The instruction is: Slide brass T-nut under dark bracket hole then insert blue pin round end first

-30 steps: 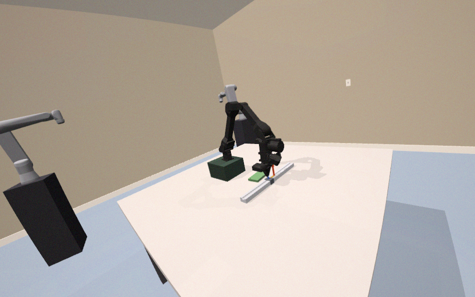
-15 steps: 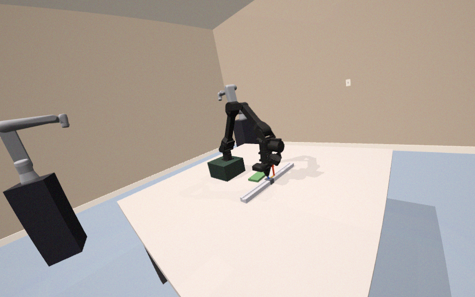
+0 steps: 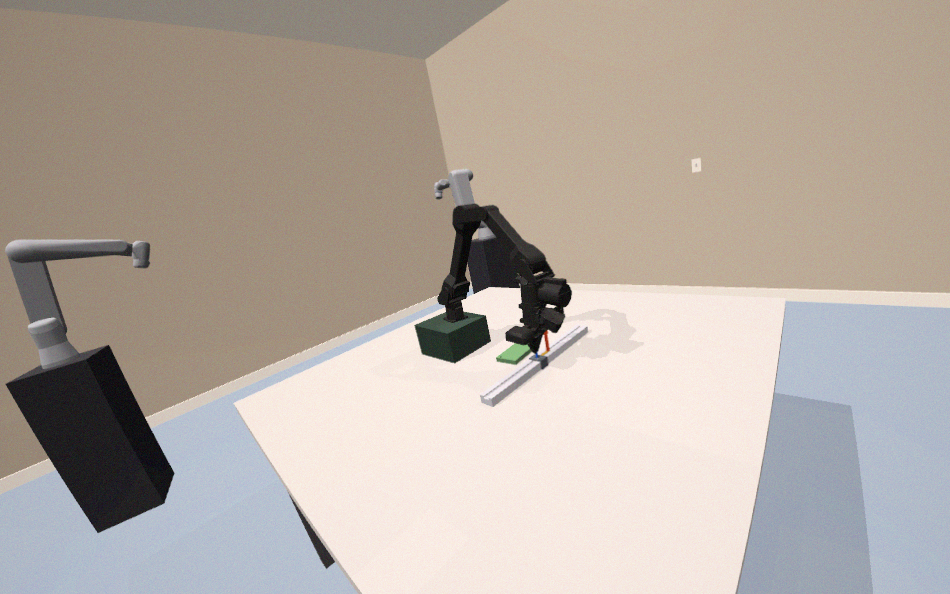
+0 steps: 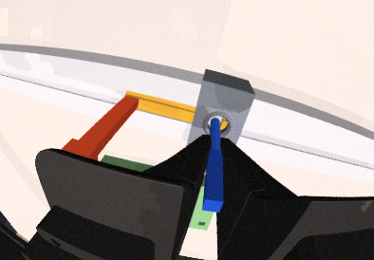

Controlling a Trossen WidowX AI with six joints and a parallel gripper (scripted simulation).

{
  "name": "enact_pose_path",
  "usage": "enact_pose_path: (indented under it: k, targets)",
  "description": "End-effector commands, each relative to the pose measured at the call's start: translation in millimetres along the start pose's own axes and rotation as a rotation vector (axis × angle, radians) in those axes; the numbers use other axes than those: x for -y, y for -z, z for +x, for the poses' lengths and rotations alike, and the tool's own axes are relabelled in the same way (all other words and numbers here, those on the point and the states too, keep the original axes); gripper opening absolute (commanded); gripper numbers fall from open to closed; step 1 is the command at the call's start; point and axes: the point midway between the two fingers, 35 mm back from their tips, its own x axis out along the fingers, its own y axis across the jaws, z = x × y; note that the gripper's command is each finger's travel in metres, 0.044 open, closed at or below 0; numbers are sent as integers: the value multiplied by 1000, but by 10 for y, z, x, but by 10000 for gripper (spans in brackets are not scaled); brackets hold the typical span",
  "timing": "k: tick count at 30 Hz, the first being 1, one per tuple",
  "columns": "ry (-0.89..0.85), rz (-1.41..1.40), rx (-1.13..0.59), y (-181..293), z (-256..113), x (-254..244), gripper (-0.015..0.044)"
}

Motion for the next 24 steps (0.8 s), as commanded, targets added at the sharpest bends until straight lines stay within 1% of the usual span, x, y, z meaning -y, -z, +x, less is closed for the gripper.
enact_pose_path:
  k: [1,24]
  targets:
    - [1,-1,-16,-11,7,3,-150]
    - [-4,-1,-83,-46,5,5,-150]
